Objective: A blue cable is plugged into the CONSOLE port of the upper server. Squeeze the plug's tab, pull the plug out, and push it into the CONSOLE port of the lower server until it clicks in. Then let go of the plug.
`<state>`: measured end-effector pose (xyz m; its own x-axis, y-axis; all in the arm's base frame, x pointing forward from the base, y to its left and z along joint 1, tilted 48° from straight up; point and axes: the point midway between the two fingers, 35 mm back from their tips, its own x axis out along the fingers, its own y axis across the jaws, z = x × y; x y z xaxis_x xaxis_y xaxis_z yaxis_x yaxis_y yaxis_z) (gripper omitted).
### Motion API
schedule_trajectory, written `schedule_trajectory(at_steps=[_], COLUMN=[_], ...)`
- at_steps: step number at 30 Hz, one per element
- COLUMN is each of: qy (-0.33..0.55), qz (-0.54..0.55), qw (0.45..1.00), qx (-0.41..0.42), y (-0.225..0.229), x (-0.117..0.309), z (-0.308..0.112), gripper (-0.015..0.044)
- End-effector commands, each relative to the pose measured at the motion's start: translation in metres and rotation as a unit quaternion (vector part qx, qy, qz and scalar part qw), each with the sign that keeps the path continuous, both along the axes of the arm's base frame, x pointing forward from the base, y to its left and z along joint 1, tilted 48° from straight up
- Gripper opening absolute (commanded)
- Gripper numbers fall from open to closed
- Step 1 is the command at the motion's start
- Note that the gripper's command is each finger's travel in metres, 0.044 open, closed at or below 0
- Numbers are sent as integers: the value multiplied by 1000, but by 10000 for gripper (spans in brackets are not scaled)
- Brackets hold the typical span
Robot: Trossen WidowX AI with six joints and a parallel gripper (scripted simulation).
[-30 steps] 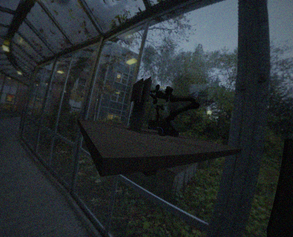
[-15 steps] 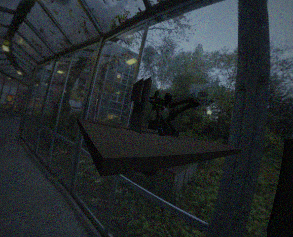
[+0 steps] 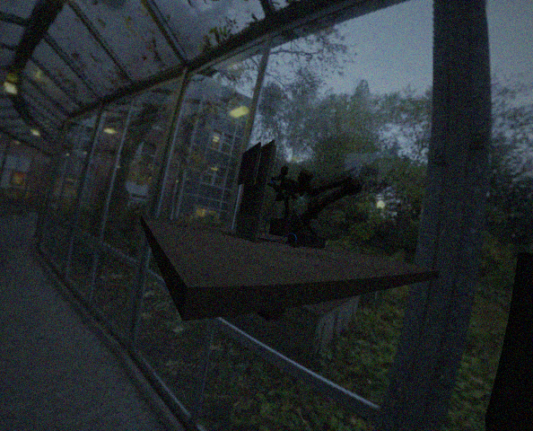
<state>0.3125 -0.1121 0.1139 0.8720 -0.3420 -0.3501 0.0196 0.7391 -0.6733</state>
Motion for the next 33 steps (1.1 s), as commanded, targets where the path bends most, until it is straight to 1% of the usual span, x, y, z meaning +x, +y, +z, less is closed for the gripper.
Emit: schedule_trajectory(at_steps=[1,33], qy=[-2,-2], qz=[-9,-10], qw=[1000,1000], qx=[0,-1], y=[-2,-8], x=[3,18], z=[3,-2], gripper=[0,0])
